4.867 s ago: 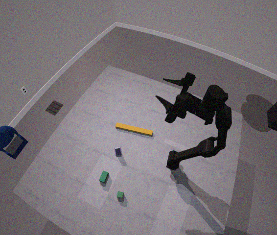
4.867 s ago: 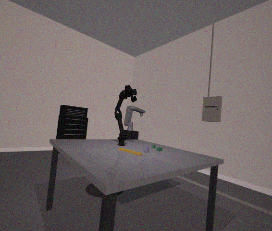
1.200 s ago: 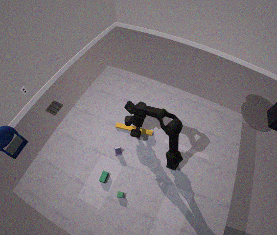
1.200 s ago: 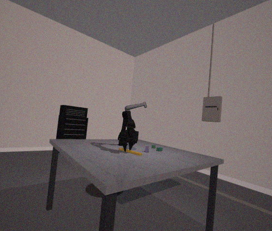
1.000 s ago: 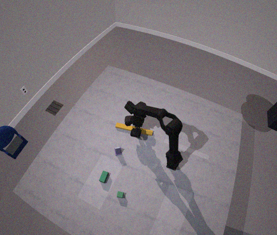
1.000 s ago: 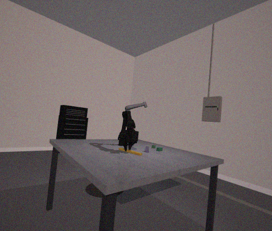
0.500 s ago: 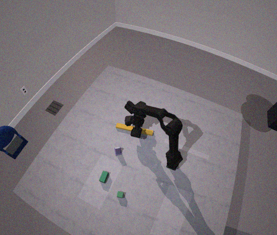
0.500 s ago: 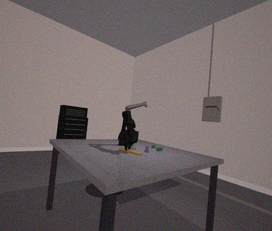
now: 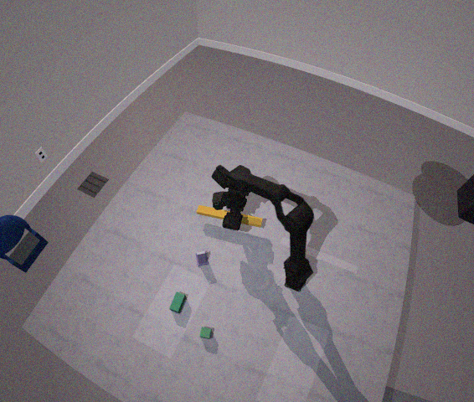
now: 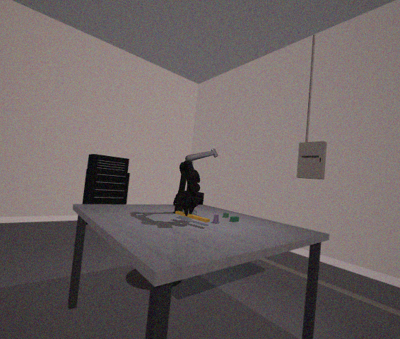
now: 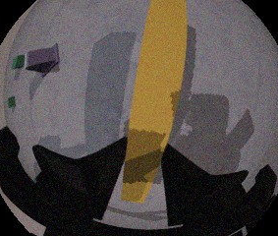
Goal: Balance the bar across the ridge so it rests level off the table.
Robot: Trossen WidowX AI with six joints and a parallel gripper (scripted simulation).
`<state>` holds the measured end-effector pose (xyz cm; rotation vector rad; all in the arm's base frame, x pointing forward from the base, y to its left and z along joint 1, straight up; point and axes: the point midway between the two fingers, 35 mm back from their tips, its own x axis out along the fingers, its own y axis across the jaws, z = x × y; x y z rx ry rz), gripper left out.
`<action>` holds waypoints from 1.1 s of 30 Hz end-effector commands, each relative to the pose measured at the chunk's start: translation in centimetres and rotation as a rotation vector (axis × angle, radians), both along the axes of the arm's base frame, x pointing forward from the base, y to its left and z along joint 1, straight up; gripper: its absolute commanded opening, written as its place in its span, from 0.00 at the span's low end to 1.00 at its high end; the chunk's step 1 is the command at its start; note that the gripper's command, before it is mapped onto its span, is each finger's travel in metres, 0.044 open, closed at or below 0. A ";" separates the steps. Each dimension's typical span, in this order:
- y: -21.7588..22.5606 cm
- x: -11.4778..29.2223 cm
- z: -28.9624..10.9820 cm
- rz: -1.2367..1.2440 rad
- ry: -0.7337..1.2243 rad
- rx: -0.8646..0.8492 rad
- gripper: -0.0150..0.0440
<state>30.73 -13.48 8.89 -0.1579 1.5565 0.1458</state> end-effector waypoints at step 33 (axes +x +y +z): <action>2.6 0.6 7.1 -0.151 -0.022 -0.001 0.25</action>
